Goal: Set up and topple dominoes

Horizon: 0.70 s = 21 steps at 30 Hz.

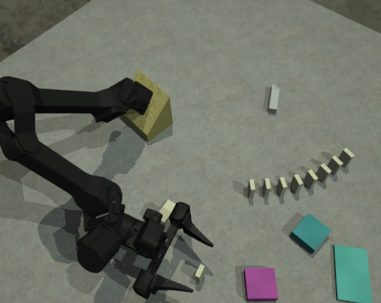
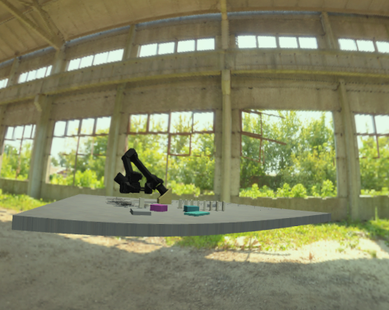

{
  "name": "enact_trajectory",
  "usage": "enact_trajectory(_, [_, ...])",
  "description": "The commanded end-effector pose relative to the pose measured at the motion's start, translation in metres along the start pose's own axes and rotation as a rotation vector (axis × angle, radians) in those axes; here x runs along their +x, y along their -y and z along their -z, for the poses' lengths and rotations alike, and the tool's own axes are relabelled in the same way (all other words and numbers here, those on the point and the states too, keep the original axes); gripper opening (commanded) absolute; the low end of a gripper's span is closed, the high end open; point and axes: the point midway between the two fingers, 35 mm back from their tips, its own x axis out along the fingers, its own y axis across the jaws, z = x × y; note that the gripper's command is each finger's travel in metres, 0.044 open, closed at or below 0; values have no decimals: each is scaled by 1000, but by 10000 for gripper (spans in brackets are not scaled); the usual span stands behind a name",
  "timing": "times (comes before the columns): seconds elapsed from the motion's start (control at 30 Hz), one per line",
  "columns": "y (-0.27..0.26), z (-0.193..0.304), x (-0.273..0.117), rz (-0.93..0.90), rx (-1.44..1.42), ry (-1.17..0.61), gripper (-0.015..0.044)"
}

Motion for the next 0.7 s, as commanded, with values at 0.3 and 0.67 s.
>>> enact_trajectory(0.3, [0,10,73,-103,341,-579,440])
enact_trajectory(0.67, [-15,-13,47,-59,218,-1310,440])
